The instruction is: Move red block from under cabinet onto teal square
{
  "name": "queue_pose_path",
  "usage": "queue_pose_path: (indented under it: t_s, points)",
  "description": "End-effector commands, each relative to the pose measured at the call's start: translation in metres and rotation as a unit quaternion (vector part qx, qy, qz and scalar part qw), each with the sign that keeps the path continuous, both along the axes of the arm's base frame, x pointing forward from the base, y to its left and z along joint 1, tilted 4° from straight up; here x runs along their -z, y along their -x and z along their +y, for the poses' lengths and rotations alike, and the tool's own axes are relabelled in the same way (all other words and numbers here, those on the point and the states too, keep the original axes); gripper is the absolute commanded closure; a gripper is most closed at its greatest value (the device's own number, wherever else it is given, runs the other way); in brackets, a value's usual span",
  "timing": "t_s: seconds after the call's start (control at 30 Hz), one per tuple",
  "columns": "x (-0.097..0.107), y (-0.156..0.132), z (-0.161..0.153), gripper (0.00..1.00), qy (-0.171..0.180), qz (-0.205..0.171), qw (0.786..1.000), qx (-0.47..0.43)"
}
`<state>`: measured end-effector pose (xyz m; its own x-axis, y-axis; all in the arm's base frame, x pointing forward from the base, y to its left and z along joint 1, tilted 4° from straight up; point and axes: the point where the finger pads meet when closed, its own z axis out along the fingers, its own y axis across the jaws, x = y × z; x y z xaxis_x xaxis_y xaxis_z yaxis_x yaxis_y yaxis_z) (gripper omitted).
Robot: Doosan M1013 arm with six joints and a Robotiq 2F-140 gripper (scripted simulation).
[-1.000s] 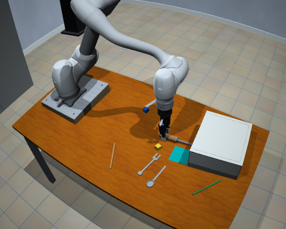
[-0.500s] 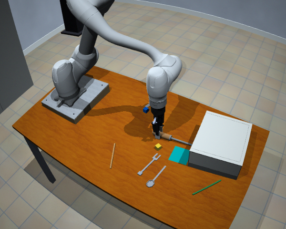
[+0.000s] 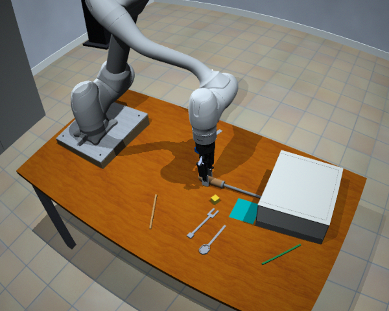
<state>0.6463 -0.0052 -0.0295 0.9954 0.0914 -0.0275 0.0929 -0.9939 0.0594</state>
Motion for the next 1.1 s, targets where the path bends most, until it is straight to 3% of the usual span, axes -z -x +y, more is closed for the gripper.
queue_pose_path:
  t_s: [0.0,1.07]
  points:
    - [0.000,0.008,-0.001,1.00,0.000,0.000,1.000,0.000]
    - [-0.002,0.073,-0.007,1.00,0.000,0.000,1.000,0.000]
